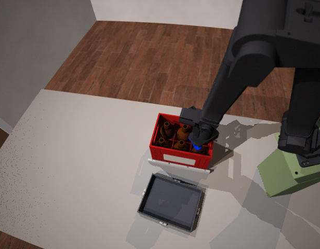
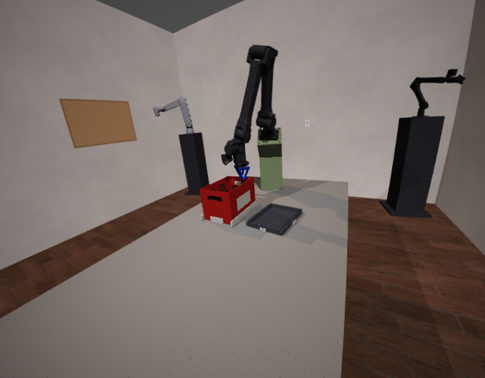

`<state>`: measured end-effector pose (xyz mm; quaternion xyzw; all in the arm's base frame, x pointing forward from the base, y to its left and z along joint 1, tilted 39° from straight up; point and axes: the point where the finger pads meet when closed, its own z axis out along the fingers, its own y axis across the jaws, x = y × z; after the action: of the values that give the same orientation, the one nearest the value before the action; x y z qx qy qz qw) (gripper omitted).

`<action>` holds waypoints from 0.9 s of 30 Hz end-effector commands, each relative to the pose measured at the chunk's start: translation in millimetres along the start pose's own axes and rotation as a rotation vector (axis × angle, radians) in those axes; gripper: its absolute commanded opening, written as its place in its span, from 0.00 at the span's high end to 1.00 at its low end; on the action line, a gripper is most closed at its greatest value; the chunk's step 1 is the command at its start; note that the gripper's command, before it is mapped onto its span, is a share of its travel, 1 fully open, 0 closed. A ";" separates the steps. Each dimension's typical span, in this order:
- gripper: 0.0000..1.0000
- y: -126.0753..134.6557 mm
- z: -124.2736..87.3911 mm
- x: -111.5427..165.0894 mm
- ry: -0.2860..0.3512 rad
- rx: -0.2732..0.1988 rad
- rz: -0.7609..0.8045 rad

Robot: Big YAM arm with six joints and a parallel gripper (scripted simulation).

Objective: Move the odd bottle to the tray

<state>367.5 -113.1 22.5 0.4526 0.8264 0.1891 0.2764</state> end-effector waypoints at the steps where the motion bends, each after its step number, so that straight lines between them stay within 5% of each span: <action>1: 0.39 2.6 2.3 1.0 0.009 0.003 0.009; 27: 0.39 -0.1 1.9 4.7 0.002 -0.002 0.005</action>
<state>367.6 -113.1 22.5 0.4526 0.8264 0.1891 0.2767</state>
